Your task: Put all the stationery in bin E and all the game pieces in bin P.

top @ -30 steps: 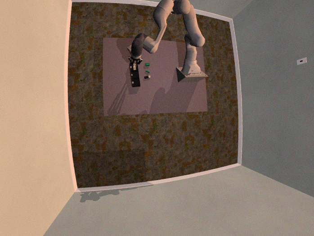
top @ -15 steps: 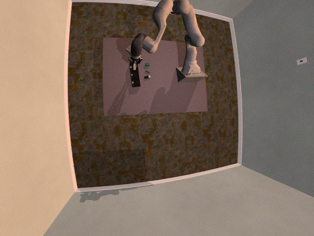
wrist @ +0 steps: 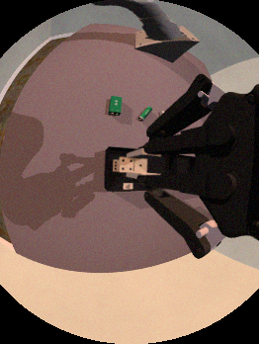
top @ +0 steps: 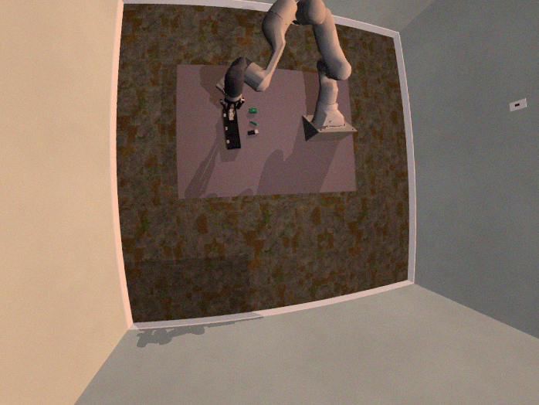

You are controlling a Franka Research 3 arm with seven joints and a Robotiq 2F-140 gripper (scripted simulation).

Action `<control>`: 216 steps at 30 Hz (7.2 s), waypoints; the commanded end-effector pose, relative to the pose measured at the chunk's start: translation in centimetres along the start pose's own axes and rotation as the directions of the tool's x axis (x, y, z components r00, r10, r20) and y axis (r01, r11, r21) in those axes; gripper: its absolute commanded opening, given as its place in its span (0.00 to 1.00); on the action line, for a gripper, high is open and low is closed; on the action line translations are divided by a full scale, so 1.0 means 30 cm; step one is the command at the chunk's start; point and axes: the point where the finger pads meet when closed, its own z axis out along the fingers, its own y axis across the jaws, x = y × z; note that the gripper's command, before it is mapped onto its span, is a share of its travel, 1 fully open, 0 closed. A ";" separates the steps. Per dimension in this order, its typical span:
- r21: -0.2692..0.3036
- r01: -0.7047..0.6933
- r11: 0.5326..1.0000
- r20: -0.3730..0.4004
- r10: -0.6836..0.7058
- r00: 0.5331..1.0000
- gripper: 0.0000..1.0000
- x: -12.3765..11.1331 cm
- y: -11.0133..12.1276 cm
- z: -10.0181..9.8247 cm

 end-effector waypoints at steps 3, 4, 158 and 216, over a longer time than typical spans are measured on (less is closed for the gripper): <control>-0.003 0.015 1.000 0.000 -0.015 1.000 0.13 0.001 -0.001 0.021; -0.003 0.015 1.000 0.000 -0.015 1.000 0.13 0.001 -0.001 0.028; 0.007 0.907 0.420 -0.009 -0.907 0.420 0.23 -0.373 0.426 -0.020; 0.000 0.991 -0.132 0.003 -0.991 -0.132 0.23 -0.375 0.423 -0.020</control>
